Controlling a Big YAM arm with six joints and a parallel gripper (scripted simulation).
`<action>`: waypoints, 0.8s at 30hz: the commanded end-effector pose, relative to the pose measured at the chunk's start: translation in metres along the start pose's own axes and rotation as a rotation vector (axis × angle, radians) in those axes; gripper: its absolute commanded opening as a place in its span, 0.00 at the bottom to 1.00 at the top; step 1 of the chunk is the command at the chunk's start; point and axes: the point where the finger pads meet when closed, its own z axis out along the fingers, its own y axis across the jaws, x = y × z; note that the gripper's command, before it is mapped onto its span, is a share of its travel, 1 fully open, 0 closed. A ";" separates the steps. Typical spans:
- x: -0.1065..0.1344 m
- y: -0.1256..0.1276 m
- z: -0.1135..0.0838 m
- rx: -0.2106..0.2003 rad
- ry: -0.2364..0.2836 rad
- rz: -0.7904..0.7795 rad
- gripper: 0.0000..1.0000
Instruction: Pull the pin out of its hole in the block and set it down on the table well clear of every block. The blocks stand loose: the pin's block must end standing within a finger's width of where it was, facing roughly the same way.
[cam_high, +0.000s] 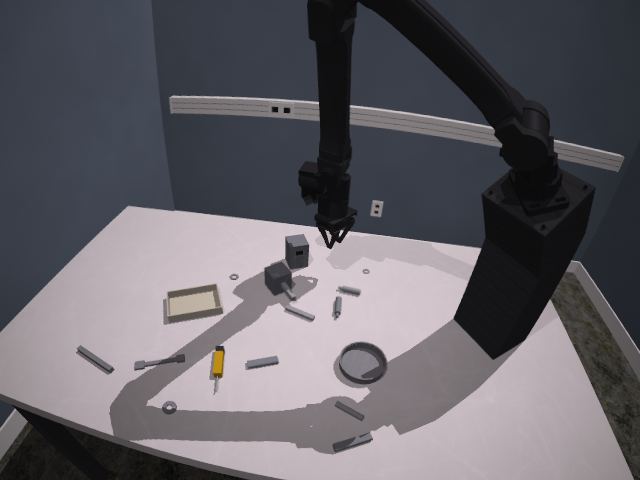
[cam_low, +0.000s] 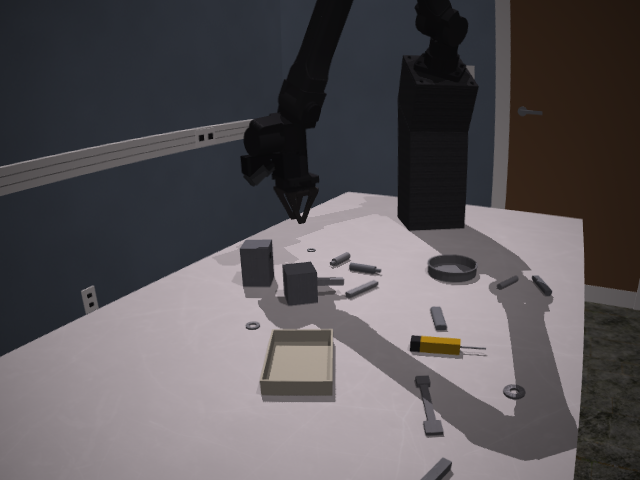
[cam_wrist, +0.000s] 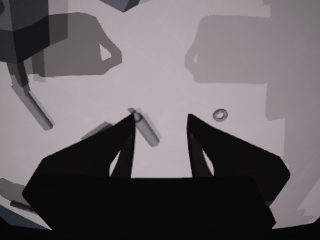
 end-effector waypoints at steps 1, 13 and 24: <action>-0.016 0.021 -0.010 0.004 -0.024 0.096 0.39; -0.016 0.126 -0.017 0.006 -0.028 0.209 0.39; -0.011 0.157 -0.020 0.002 -0.030 0.243 0.39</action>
